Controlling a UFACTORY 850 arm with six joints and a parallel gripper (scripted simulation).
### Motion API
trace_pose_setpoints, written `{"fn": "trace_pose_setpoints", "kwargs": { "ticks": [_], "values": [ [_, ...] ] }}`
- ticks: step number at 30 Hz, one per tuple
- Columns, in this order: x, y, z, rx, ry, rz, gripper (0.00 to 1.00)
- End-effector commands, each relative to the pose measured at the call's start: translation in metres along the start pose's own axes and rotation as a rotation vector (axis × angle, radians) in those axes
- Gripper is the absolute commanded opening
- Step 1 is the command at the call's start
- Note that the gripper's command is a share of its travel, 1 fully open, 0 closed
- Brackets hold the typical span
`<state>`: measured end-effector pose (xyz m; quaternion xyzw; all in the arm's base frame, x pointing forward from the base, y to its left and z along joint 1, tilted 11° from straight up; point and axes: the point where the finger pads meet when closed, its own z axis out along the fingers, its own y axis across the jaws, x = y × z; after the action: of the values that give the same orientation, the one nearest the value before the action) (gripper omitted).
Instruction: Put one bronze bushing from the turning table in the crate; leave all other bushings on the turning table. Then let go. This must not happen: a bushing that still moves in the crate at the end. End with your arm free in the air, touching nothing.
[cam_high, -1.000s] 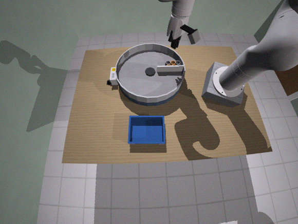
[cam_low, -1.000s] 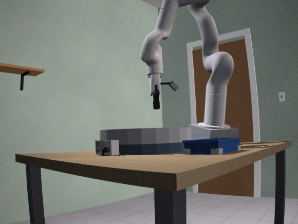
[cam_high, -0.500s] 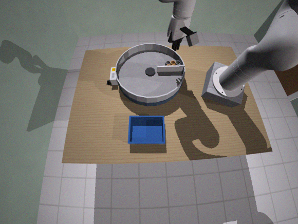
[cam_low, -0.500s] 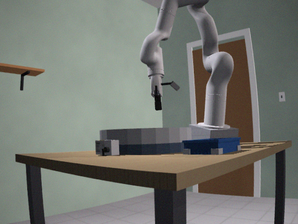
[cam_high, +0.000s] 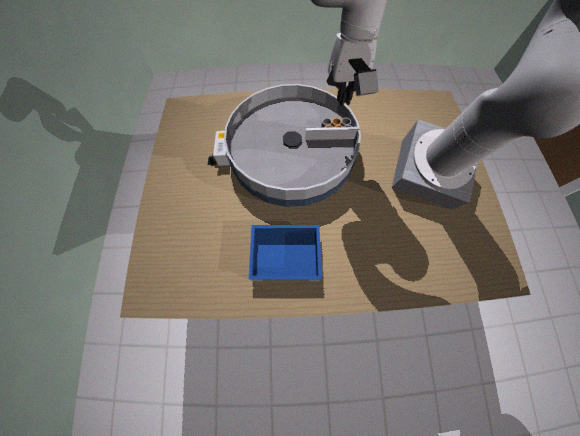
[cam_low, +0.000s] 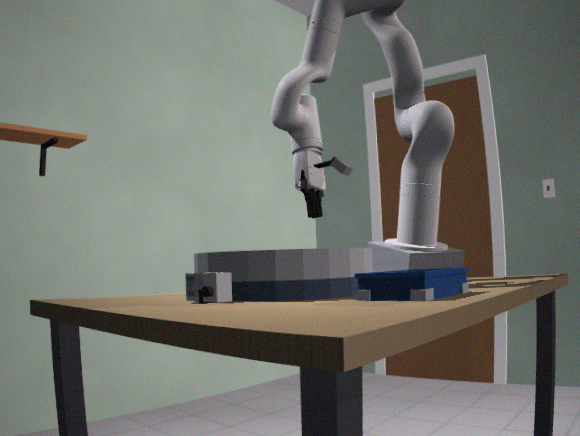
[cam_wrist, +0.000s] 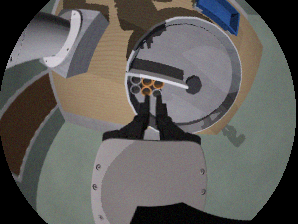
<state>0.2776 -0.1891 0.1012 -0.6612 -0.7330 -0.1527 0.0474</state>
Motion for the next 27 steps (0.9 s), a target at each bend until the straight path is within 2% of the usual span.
{"fn": "trace_pose_setpoints", "kwargs": {
  "ticks": [1, 5, 27],
  "values": [
    [0.006, 0.0, 0.004, -0.009, 0.028, 0.164, 0.1],
    [0.009, -0.001, 0.006, -0.014, 0.038, 0.218, 0.1],
    [0.03, 0.002, 0.019, -0.048, 0.156, 0.818, 0.1]
  ]
}}
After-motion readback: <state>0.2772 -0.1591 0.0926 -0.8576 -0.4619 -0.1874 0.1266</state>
